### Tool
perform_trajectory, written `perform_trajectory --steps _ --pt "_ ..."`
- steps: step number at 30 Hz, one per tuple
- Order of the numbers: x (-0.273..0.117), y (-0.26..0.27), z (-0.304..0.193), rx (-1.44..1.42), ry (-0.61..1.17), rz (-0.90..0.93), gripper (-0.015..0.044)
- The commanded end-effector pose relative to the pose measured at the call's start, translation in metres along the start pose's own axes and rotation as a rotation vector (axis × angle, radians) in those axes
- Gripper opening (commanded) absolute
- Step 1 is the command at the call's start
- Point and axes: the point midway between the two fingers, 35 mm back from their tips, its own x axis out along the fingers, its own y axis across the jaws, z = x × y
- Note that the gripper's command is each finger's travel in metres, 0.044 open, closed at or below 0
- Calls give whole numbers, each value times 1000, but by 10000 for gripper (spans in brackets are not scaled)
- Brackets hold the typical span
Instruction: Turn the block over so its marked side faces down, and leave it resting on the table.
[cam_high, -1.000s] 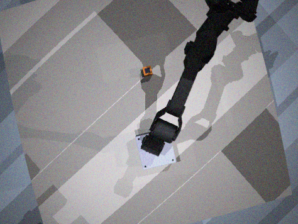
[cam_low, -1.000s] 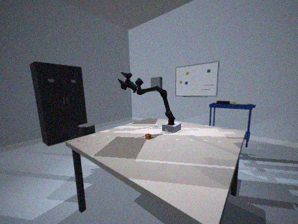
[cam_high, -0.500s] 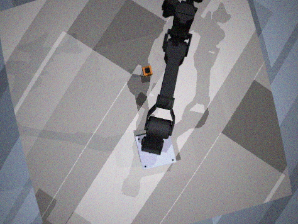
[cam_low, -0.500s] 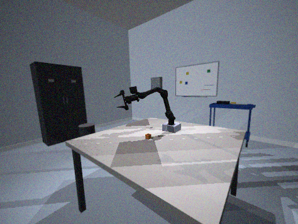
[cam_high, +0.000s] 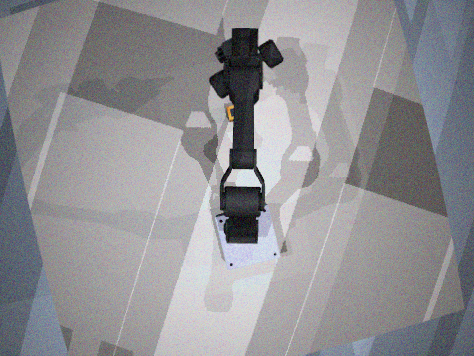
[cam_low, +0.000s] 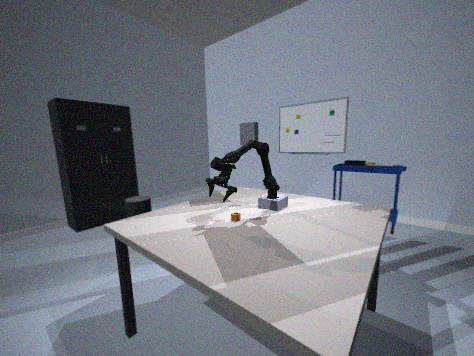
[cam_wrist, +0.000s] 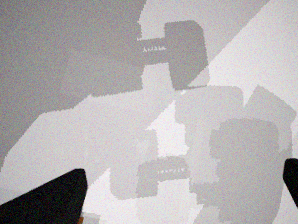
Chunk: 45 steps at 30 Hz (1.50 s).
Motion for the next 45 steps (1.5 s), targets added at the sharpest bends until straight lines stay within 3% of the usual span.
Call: perform_trajectory --steps 1,6,12,15,22,45 --pt "0 47 -32 159 171 133 440" --pt "-10 84 -68 314 375 220 440" --pt "-7 85 -69 314 375 220 440" --pt "20 93 -78 314 375 220 440" --pt "34 96 -85 314 375 220 440" --pt "65 105 -96 314 375 220 440"
